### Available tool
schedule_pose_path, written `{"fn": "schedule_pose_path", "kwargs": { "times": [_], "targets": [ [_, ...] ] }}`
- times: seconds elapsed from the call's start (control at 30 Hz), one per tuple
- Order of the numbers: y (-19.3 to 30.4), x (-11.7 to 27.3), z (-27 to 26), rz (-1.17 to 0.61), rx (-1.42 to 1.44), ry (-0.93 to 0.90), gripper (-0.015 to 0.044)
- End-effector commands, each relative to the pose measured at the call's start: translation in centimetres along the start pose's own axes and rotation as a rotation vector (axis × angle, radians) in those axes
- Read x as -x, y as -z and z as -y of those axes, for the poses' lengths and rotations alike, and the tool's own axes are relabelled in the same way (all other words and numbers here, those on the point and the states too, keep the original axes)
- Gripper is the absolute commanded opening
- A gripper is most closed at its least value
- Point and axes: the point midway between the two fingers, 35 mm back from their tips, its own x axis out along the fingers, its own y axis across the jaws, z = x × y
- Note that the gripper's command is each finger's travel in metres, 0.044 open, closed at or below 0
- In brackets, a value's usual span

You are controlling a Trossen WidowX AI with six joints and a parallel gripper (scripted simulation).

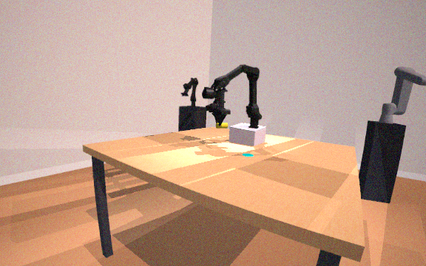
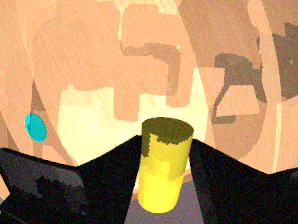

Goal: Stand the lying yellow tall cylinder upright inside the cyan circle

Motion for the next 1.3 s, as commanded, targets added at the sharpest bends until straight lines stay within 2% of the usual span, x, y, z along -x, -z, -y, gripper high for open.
{"fn": "schedule_pose_path", "kwargs": {
  "times": [0.0, 1.27],
  "targets": [
    [-0.2, 0.1, -1.4, 0.000, 0.091, -0.001, 0.0105],
    [1.0, 0.8, -11.6, -0.002, 0.819, -0.001, 0.0105]
  ]
}}
